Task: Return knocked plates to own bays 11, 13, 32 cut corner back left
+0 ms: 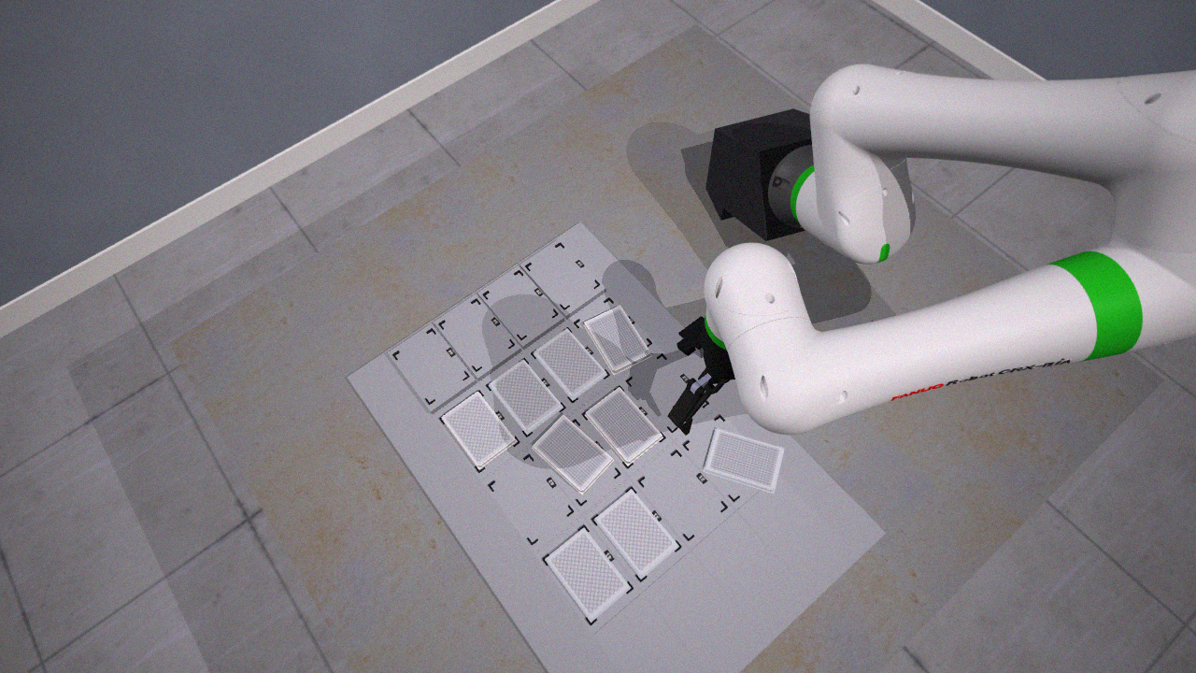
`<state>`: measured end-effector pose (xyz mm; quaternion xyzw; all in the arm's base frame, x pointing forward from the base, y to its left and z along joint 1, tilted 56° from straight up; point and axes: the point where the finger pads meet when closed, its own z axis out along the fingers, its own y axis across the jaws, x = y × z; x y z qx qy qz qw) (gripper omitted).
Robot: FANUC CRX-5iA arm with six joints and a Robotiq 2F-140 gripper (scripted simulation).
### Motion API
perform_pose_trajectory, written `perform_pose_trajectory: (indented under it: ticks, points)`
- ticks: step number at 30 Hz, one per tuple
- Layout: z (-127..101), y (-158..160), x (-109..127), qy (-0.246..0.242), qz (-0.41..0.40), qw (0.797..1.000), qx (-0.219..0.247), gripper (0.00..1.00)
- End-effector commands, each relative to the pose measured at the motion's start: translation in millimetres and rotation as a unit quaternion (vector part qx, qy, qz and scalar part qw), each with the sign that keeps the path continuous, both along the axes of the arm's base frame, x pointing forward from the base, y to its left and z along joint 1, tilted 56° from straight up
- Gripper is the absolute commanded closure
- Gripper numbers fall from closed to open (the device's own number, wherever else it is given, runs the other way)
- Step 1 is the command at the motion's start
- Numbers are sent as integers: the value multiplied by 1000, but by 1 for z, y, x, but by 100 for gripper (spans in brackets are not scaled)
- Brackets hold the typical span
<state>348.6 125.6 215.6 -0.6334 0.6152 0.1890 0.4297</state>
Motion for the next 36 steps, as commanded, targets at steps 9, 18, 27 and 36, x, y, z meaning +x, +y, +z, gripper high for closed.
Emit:
perform_pose_trajectory:
  ticks: [9,18,27,36]
  points:
    - [-32,-26,8,0,0,1000,0,0]
    - [-60,-48,14,0,0,1000,0,0]
    - [-81,-66,19,0,0,1000,0,0]
    - [-109,-88,25,0,0,1000,0,0]
